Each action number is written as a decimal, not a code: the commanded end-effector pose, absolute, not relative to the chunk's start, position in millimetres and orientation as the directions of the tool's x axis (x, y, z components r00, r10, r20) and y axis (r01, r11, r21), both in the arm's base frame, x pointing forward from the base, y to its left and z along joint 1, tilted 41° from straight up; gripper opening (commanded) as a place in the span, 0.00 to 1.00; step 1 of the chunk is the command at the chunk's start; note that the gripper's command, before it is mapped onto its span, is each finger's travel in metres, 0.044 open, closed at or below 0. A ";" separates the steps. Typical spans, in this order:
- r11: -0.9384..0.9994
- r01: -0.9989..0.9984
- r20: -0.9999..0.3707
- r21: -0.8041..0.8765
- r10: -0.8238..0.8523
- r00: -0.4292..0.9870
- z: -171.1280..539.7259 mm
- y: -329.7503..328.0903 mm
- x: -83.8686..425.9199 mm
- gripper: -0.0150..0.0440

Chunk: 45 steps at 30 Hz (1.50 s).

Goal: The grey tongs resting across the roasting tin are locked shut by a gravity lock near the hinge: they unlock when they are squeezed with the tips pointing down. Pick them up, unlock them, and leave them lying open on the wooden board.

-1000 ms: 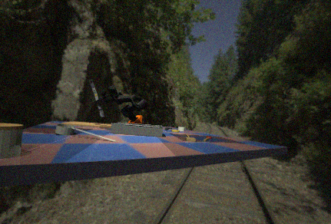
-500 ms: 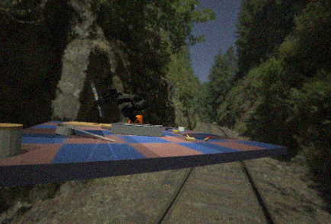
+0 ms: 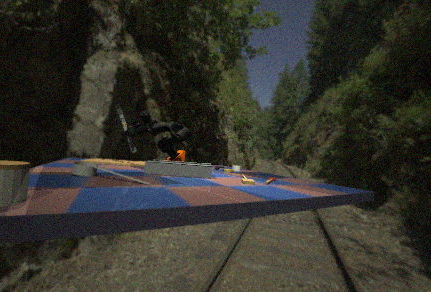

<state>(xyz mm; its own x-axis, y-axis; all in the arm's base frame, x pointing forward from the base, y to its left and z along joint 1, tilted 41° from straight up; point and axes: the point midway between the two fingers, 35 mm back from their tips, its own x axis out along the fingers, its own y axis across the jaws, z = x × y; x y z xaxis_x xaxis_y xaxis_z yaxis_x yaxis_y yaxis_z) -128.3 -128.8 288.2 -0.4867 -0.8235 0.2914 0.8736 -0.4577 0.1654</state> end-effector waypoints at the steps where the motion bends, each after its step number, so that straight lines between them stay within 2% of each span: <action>1: -0.473 0.863 0.258 0.179 -0.824 -0.505 296.3 -130.6 -131.6 0.00; 8: -0.484 0.855 0.228 0.189 -0.825 -0.517 298.9 -131.7 -135.6 0.00; 23: -0.536 0.817 0.073 0.214 -0.825 -0.561 308.4 -137.7 -156.2 0.00; 45: -0.555 0.808 -0.244 0.196 -0.826 -0.508 306.7 -149.1 -167.4 0.00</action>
<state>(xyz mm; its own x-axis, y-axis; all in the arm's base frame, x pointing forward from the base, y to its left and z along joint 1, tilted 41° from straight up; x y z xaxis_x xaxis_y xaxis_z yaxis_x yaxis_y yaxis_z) -166.5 -148.4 303.7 -0.5163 -0.8323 -0.2018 0.8065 -0.5518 0.2125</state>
